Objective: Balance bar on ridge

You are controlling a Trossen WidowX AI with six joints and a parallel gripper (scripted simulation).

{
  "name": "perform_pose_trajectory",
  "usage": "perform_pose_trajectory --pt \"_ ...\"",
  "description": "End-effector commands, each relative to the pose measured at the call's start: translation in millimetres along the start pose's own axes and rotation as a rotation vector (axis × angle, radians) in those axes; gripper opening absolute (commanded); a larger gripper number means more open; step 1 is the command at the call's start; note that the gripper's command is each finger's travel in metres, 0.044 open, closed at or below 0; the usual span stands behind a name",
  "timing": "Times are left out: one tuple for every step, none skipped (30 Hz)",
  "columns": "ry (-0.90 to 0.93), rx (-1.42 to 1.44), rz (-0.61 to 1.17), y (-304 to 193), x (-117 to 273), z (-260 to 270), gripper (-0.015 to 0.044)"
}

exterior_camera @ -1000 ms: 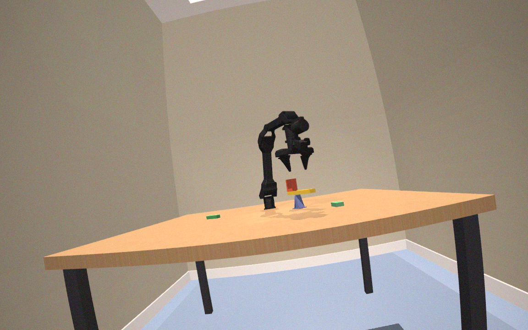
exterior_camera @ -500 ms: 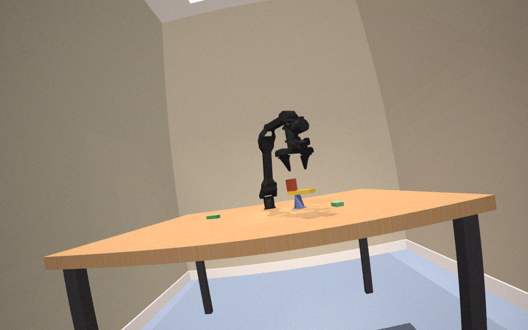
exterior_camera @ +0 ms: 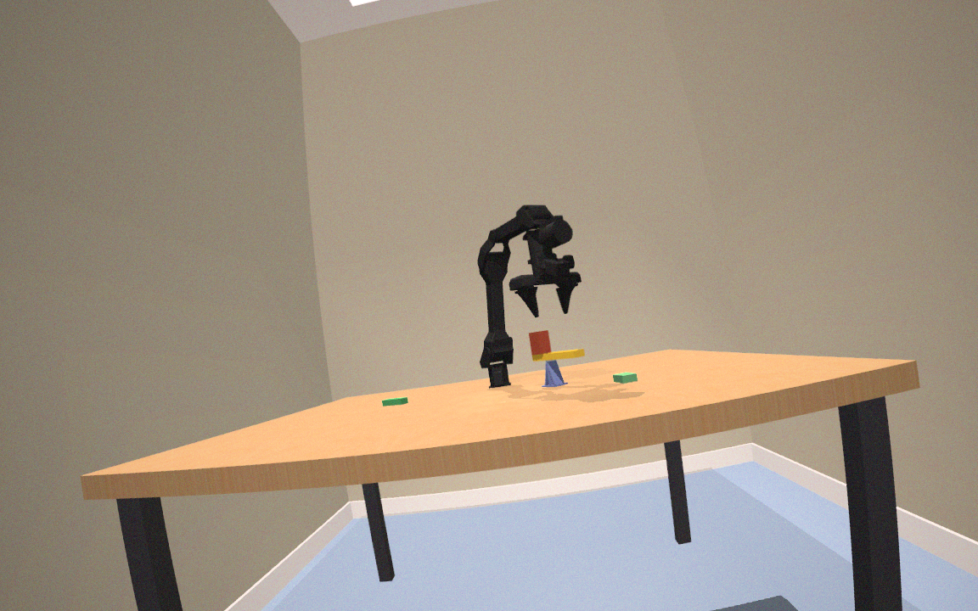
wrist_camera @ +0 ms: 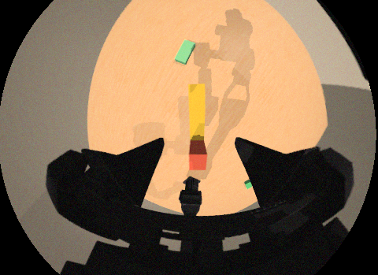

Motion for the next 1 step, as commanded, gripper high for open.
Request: perform_pose_trajectory --pt "0.0 0.0 0.004 0.0 -0.4 0.0 0.044"
Point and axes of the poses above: the point midway between the two fingers, 35 mm back from their tips, its own x axis back along the fingers, its own z axis across the jaws, y = z × x, the point moved 7 cm from there along x, back along the fingers, and after that the axes turned 9 degrees about -x, right-handed, at the moved point
